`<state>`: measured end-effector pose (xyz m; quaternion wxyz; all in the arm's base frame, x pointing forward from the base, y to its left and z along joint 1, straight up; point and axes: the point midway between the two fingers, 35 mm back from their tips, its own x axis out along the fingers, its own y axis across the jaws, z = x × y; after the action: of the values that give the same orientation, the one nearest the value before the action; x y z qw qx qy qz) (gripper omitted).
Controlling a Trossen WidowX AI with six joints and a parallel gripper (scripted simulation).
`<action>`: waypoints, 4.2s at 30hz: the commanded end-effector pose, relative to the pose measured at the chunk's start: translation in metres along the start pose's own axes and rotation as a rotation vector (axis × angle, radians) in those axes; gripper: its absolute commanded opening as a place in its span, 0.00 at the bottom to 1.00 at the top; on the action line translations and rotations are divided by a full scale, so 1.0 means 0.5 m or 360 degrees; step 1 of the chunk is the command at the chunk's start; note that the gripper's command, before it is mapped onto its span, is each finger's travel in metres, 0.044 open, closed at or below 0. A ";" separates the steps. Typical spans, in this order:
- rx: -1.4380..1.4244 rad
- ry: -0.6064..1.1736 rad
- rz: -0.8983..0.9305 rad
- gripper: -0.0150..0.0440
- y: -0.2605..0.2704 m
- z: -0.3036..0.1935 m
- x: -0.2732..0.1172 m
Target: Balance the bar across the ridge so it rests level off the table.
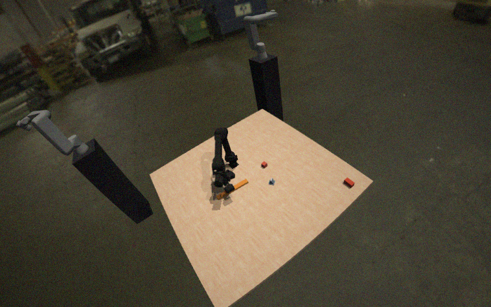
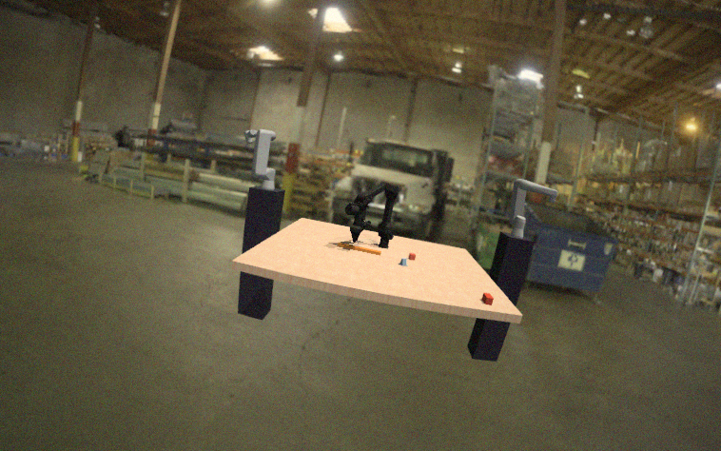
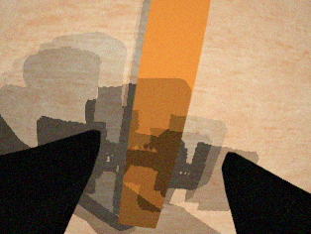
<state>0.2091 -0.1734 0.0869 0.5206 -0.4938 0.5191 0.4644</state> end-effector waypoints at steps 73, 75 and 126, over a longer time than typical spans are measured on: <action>-0.0003 -0.0015 0.0015 0.25 -0.001 -0.001 -0.026; -0.0003 -0.0015 0.0016 0.25 -0.001 -0.001 -0.036; 0.0594 -0.0031 0.0010 0.25 -0.154 0.181 -0.112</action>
<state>0.2848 -0.0962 0.1418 0.5999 -0.3914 0.5878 0.3762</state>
